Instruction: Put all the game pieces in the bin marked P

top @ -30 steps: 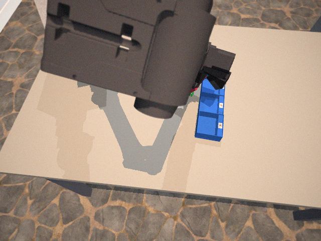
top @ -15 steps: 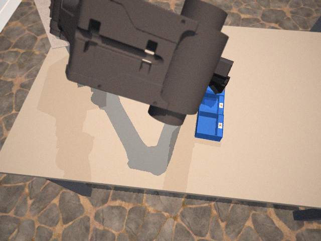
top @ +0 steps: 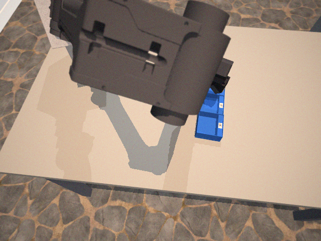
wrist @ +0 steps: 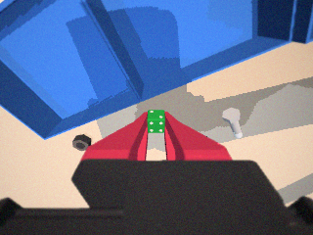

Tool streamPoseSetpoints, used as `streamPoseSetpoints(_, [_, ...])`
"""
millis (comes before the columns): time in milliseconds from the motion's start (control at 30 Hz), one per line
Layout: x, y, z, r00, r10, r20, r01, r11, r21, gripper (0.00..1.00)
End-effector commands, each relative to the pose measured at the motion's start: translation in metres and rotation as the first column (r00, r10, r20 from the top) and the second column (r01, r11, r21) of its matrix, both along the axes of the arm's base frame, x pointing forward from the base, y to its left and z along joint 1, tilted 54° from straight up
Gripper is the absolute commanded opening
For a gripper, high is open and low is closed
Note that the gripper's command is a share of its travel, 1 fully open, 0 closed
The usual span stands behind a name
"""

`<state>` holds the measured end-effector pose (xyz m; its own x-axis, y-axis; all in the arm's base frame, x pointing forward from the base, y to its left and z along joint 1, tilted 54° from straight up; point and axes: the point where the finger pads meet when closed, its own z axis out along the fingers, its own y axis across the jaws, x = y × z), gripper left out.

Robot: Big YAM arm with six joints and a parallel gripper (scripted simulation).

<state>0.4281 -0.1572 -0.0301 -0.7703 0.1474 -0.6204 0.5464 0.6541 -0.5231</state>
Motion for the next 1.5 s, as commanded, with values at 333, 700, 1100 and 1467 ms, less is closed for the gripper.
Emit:
streamPoseSetpoints(333, [0.001,0.005,0.002,1.000,0.012,0.005,-0.012,1.000,-0.001,0.11])
streamPoseSetpoints(700, [0.001,0.005,0.001,1.000,0.012,0.005,-0.012,1.000,-0.001,0.11])
streamPoseSetpoints(1100, [-0.007,0.027,0.017,1.000,0.021,0.011,-0.021,1.000,0.000,0.11])
streamPoseSetpoints(1467, [-0.016,0.049,0.035,1.000,0.021,0.013,-0.021,1.000,0.000,0.11])
